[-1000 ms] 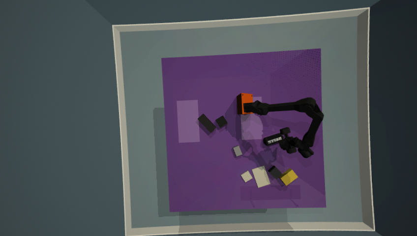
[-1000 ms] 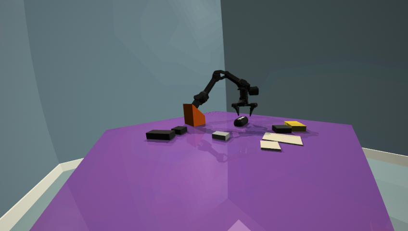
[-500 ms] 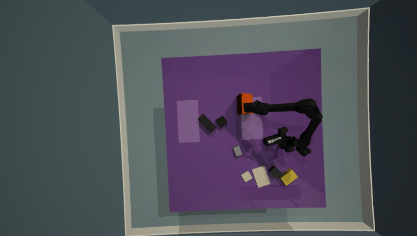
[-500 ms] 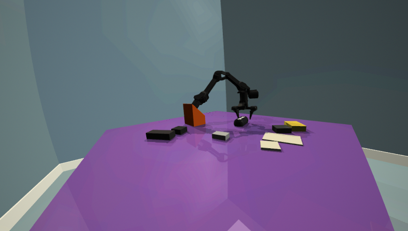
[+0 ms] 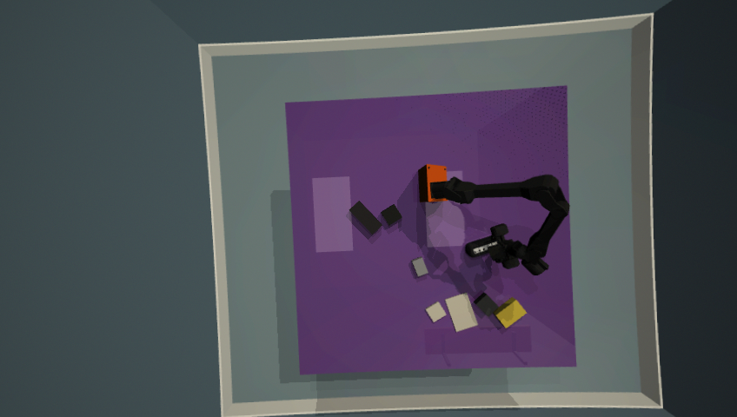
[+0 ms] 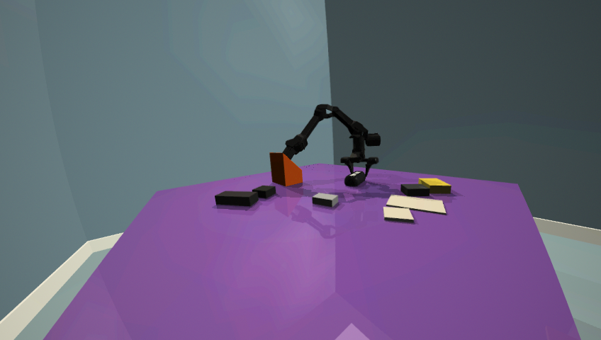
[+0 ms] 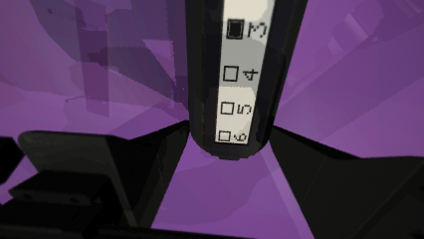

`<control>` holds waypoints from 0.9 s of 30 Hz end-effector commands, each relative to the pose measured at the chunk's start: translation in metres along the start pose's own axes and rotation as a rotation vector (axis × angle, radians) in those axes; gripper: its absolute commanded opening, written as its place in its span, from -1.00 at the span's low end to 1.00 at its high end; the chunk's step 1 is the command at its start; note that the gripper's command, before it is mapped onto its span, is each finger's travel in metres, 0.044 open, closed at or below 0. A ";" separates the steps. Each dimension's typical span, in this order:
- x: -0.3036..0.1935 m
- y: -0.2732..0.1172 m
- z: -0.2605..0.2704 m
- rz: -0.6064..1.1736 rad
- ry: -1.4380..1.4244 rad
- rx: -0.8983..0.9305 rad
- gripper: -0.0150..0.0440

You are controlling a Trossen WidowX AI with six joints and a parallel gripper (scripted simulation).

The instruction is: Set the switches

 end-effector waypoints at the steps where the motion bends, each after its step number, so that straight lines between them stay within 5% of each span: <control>1: 0.001 0.001 0.000 -0.003 0.004 0.001 0.61; 27: 0.005 -0.013 0.000 -0.004 0.003 0.000 0.64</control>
Point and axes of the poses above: the point midway between the two fingers, 35 mm back from their tips, its own y axis out along the fingers, its own z axis across the jaws, x = y × z, the point moved 9 cm from there along -y, back along the fingers, and after that the axes turned 5 degrees about -y, right-handed, at the moved point
